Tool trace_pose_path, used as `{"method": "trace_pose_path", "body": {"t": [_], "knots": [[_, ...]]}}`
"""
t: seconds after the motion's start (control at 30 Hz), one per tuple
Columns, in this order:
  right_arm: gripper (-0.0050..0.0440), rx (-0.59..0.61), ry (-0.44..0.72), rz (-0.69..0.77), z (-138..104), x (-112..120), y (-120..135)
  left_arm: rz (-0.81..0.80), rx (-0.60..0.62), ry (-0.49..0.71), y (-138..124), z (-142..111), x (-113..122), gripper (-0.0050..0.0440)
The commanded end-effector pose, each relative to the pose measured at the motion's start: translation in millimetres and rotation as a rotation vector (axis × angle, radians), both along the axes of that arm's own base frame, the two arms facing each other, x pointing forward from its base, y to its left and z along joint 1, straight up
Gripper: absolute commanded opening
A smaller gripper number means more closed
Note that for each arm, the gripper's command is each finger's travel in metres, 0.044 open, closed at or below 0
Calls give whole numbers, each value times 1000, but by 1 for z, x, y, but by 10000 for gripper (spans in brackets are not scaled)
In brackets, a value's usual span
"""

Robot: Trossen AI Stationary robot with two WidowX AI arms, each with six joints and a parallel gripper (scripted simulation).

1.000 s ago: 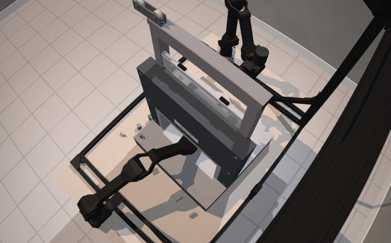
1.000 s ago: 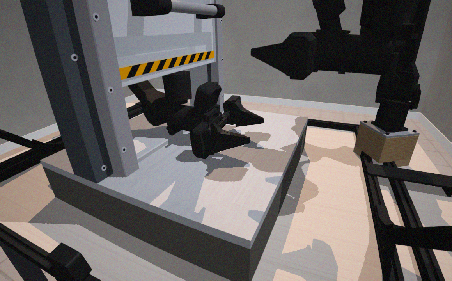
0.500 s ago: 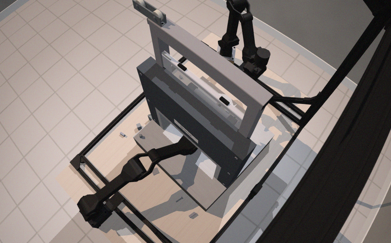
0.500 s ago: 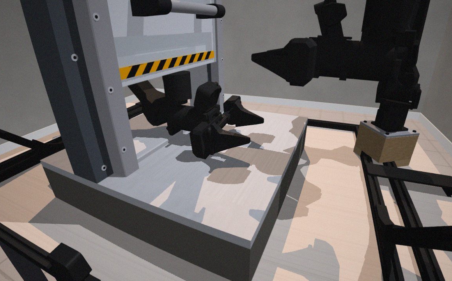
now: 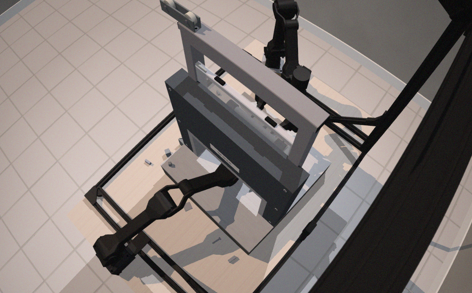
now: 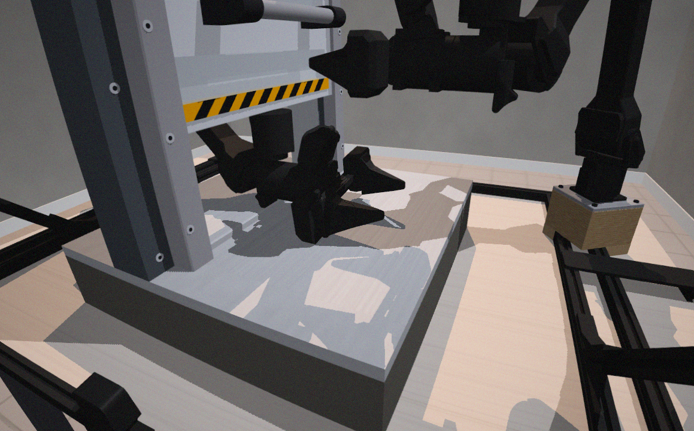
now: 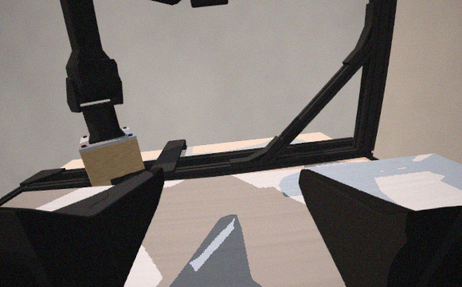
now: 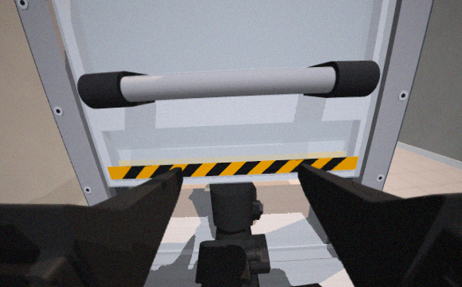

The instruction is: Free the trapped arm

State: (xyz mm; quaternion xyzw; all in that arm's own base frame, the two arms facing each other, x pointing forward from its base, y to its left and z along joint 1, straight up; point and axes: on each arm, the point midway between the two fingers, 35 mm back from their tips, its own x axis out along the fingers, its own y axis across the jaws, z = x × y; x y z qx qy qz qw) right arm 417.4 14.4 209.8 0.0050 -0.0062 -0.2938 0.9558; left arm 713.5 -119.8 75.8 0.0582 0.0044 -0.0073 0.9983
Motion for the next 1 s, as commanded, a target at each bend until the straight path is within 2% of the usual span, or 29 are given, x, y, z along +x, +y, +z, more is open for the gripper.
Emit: {"method": "trace_pose_path", "body": {"t": [0.0, 0.03, 0.1, 0.13, 0.33, 0.97], "knots": [[400, -6, 15, 7, -1, 5, 0, -1, 13, -1, 0, 1, 0, 400], [400, -6, 15, 7, -1, 5, 0, -1, 13, -1, 0, 1, 0, 400], [400, -6, 15, 7, 26, 4, 2, -1, 13, -1, 0, 1, 0, 400], [400, -6, 15, 7, 29, 4, 2, -1, 13, -1, 0, 1, 0, 400], [400, -6, 15, 7, 29, 5, 2, -1, 13, -1, 0, 1, 0, 400], [400, -6, 15, 7, 30, 28, -11, -1, 13, -1, 0, 1, 0, 400]]}}
